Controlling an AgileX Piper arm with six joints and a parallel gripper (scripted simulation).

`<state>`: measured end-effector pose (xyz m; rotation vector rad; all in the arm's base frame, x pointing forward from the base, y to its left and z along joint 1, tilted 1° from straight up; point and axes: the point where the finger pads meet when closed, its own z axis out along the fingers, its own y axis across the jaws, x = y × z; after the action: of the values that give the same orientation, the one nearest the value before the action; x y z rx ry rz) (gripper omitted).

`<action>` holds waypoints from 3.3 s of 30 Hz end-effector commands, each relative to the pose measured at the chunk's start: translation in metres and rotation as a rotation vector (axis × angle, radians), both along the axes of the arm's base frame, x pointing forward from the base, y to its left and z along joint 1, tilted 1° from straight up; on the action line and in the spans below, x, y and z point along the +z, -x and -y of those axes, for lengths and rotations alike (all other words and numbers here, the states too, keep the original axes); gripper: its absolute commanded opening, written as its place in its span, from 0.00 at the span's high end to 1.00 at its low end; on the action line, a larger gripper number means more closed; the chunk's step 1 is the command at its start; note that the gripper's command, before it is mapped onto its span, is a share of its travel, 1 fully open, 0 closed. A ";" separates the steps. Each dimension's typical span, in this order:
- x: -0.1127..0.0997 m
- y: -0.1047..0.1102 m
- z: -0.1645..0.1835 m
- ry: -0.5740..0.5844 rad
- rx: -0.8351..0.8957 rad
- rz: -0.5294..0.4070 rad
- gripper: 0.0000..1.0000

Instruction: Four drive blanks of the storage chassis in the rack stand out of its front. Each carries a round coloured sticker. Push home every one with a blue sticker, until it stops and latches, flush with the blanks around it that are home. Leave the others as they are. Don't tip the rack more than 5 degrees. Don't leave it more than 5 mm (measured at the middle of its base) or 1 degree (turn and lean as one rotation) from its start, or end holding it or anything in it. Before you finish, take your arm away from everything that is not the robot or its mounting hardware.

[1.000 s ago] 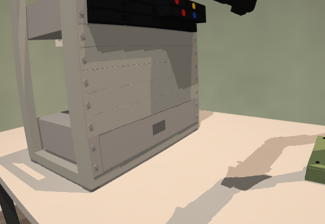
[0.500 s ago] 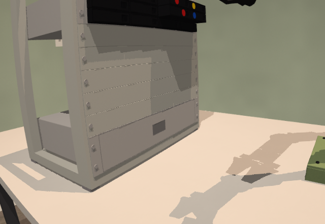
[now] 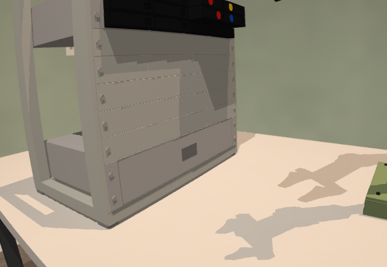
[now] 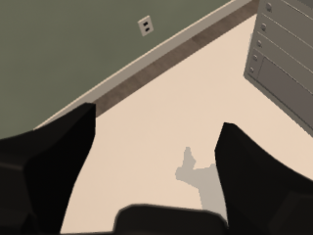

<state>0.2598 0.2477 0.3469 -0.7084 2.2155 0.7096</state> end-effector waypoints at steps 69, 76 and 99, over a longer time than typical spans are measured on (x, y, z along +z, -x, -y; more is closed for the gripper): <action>0.018 -0.013 0.232 1.391 -0.049 1.172 0.00; 0.018 -0.012 0.235 1.410 -0.046 1.185 0.00; 0.017 -0.012 0.236 1.417 -0.044 1.190 0.00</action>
<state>0.2729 0.0122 0.3637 -1.2234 1.2377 -1.2276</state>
